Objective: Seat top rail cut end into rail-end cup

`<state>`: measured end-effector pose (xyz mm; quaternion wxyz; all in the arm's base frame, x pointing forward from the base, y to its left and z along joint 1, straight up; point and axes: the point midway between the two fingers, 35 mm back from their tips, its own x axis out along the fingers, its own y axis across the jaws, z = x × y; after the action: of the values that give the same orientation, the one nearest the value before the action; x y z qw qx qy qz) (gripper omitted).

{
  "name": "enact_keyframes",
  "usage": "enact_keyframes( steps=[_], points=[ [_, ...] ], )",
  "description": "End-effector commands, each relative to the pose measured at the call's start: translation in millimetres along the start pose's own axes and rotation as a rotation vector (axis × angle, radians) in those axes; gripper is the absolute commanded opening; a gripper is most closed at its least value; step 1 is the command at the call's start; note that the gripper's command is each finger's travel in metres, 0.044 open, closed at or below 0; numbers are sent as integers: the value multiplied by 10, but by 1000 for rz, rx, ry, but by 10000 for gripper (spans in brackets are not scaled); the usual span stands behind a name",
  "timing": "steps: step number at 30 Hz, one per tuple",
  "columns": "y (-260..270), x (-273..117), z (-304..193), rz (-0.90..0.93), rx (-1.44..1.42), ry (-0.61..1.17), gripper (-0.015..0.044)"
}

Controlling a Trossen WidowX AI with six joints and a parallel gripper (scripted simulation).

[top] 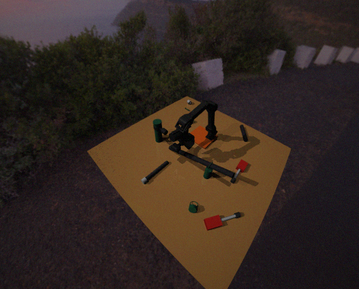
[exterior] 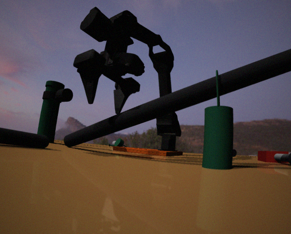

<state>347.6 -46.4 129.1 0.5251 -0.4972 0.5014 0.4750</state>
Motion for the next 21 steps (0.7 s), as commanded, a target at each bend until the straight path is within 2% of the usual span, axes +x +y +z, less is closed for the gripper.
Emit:
enact_keyframes(
  steps=[1, 21],
  points=[
    [34, 86, -6, 15, -5, 5, 440],
    [24, 369, -9, 15, -5, 5, 440]
  ],
)
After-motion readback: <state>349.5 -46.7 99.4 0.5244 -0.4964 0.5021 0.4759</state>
